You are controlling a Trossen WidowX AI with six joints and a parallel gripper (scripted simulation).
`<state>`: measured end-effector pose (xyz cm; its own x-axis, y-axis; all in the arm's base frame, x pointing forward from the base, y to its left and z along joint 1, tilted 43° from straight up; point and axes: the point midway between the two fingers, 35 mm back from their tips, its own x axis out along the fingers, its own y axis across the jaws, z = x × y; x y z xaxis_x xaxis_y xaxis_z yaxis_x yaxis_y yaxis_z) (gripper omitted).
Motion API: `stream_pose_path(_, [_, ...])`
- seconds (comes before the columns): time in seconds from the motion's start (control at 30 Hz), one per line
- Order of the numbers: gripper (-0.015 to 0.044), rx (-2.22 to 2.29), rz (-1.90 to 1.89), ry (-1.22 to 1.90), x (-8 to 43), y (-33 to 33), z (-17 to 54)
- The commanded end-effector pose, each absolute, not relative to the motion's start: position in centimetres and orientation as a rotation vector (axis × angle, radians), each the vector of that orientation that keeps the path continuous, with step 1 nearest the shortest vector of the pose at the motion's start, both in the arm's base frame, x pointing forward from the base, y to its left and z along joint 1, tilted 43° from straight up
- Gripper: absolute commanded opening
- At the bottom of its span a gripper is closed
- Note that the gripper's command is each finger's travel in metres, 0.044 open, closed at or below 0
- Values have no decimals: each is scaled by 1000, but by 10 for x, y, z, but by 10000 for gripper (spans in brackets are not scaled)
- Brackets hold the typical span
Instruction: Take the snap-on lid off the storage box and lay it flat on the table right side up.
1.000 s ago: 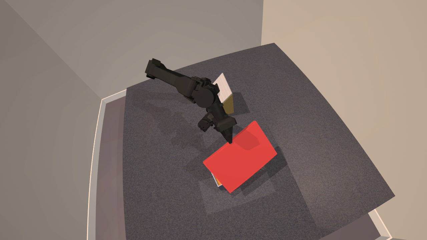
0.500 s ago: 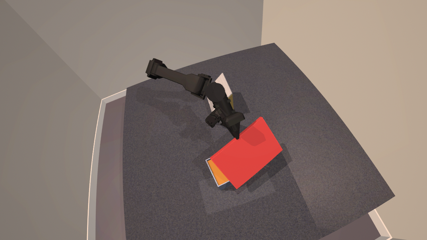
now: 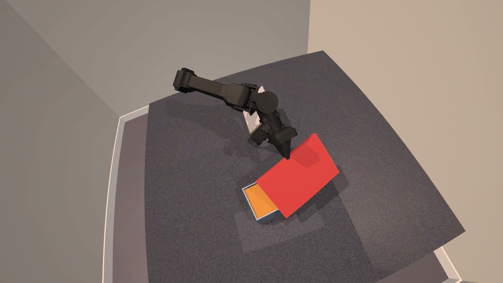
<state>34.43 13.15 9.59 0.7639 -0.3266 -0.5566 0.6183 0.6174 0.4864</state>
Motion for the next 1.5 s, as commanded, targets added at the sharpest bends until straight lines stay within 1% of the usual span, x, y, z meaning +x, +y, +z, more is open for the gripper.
stream_pose_path(0.0, [0, 725, -559, 437, 342, 139, 92])
stream_pose_path(1.47, [0, 731, -558, 439, 318, 202, 34])
